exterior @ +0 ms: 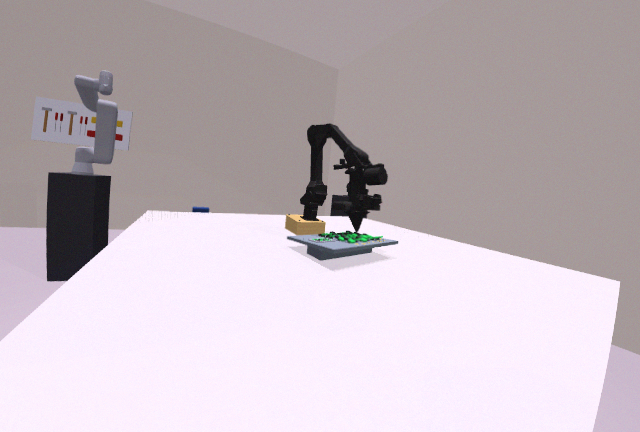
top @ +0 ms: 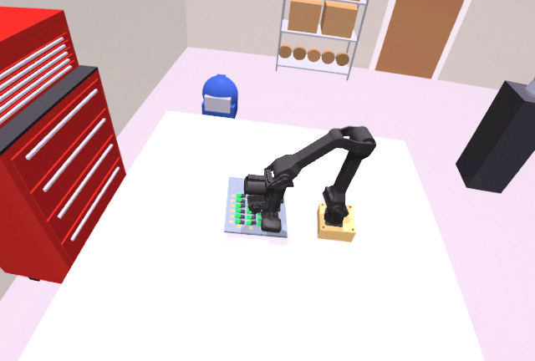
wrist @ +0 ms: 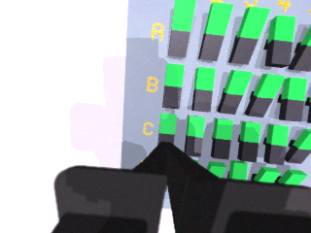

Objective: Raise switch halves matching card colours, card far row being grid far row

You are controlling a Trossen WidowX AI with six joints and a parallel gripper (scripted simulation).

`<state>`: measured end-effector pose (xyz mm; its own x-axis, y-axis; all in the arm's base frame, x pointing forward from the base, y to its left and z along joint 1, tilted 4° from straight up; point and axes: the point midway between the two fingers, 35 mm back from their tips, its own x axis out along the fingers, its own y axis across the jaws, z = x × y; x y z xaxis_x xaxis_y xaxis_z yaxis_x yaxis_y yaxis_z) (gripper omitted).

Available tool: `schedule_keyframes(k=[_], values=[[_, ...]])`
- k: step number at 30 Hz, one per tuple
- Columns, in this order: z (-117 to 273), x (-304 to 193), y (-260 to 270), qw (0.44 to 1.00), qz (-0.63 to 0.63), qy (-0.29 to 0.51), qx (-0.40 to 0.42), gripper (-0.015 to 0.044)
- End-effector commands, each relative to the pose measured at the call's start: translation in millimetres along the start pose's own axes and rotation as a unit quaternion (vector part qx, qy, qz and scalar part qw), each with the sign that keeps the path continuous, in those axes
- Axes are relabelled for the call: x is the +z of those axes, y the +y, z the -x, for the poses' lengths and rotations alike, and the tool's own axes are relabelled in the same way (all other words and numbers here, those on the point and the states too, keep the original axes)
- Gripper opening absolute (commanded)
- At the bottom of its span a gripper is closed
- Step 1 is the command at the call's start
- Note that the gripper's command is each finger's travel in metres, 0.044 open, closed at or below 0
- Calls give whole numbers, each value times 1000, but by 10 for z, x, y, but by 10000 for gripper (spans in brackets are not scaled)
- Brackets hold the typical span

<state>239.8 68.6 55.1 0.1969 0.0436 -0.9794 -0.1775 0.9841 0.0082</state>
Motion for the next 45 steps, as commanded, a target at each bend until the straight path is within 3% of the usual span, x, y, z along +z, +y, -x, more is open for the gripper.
schedule_keyframes(k=[1, 45], values=[[-3, 3, -6, 1000, -1, -1, -2, 0], [-57, 1, -7, 1000, -1, -1, -2, 0]])
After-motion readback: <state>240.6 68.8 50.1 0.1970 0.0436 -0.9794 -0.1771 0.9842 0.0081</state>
